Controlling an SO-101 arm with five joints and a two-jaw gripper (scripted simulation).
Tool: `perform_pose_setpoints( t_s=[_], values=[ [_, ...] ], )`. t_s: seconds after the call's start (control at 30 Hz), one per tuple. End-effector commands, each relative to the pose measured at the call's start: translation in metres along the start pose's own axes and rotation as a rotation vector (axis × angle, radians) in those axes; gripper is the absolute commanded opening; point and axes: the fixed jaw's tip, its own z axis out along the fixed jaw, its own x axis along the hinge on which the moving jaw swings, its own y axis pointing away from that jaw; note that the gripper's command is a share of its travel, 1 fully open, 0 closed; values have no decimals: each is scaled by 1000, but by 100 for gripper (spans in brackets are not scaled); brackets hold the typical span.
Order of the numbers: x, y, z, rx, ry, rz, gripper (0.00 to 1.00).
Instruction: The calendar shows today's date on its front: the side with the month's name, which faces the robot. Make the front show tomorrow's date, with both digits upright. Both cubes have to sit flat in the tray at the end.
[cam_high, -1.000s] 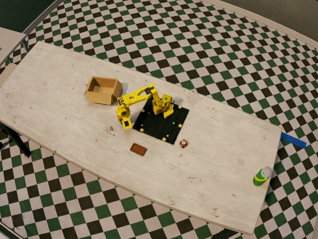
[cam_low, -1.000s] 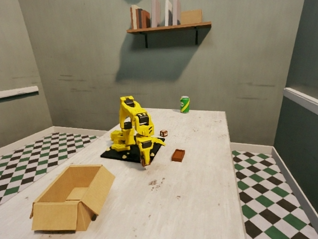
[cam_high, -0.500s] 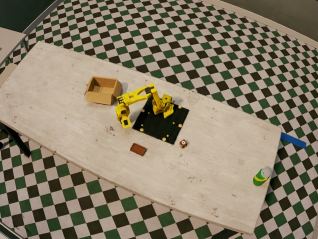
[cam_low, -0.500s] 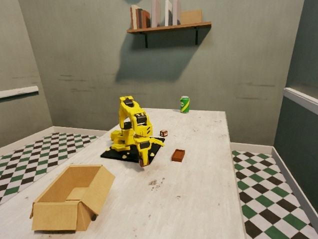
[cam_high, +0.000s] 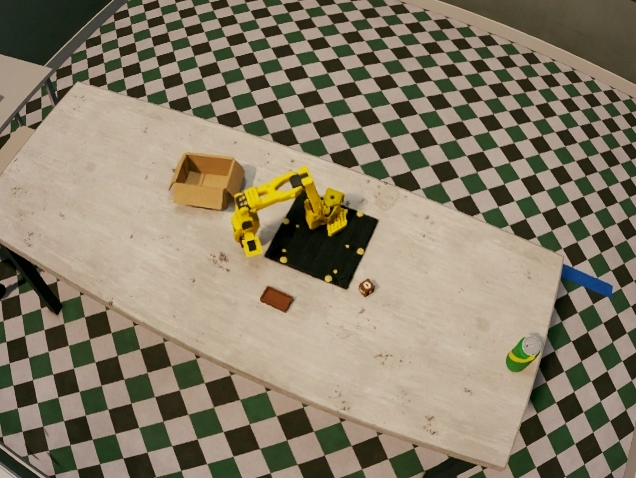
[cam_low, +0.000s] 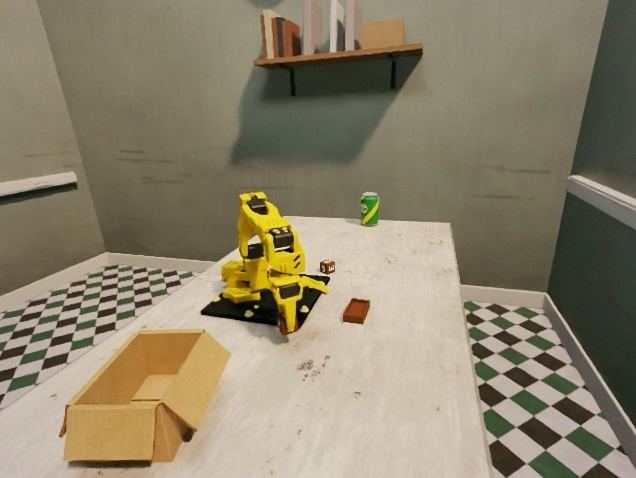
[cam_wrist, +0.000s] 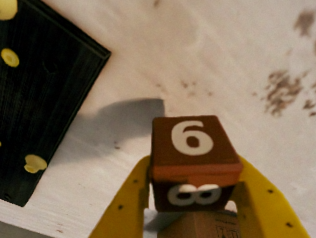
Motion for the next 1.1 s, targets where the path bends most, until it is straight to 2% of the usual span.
perform_pose_setpoints(
  t_s=[0.0,0.23,0.27,1.07],
  values=[
    [1,0,-1,13,-2,1,0],
    [1,0,-1,13,-2,1,0],
    [2,-2,-8,48,-3,-8,0],
    [2,-2,-4,48,-3,-8,0]
  ],
)
